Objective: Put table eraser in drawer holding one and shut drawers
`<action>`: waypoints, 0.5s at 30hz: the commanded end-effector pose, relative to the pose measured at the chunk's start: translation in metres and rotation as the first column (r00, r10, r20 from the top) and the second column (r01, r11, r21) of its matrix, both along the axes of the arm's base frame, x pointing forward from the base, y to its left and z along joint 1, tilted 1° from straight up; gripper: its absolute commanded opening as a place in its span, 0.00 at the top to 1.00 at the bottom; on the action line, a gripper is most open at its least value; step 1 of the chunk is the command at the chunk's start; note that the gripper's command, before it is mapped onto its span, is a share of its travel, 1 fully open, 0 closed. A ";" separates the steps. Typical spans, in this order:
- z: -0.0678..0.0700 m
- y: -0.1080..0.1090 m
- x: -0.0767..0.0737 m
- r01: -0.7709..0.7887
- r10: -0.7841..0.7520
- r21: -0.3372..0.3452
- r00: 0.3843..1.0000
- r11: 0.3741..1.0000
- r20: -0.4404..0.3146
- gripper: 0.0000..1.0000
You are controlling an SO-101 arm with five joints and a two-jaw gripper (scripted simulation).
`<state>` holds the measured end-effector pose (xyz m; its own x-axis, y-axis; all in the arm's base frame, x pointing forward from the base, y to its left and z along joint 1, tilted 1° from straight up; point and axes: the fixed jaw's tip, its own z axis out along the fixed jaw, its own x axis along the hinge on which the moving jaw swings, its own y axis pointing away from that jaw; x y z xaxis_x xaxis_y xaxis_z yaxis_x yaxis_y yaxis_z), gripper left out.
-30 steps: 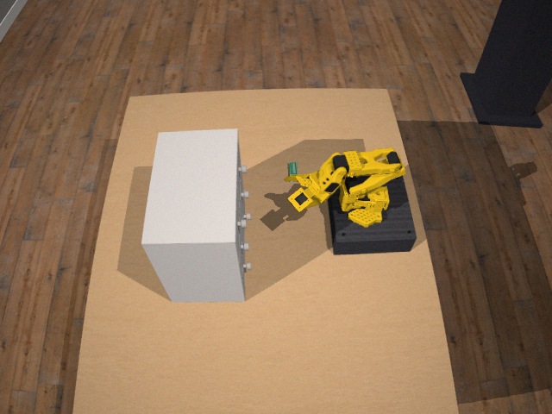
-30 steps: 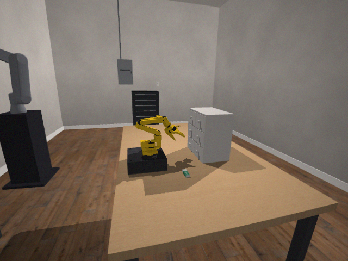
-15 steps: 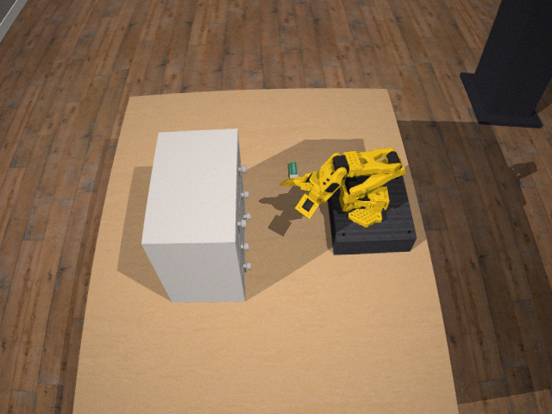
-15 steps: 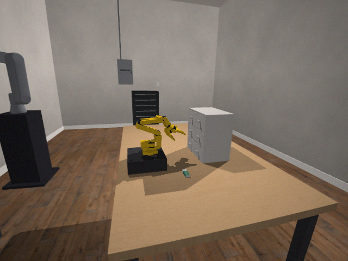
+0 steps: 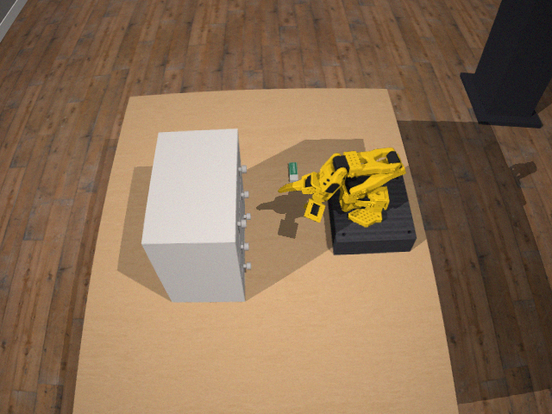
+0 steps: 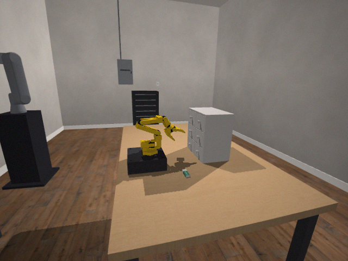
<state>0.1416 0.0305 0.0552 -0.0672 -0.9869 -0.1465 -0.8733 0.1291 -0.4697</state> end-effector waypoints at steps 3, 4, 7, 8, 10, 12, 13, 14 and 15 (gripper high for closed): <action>-0.002 0.001 -0.001 -0.138 0.139 -0.069 0.990 0.988 0.012 0.50; -0.002 0.000 -0.001 -0.159 0.161 -0.081 0.987 0.984 0.013 0.50; -0.002 0.000 -0.001 -0.223 0.226 -0.117 0.974 0.968 0.013 0.50; -0.002 0.000 -0.001 -0.223 0.226 -0.117 0.974 0.968 0.013 0.50; -0.002 0.000 -0.001 -0.244 0.248 -0.129 0.969 0.961 0.013 0.50; -0.002 0.000 -0.001 -0.285 0.290 -0.153 0.957 0.946 0.012 0.50; -0.002 0.000 -0.001 -0.306 0.312 -0.165 0.950 0.938 0.011 0.50; -0.002 0.000 -0.001 -0.326 0.333 -0.177 0.943 0.929 0.009 0.50; -0.002 0.000 -0.001 -0.346 0.353 -0.188 0.935 0.919 0.008 0.50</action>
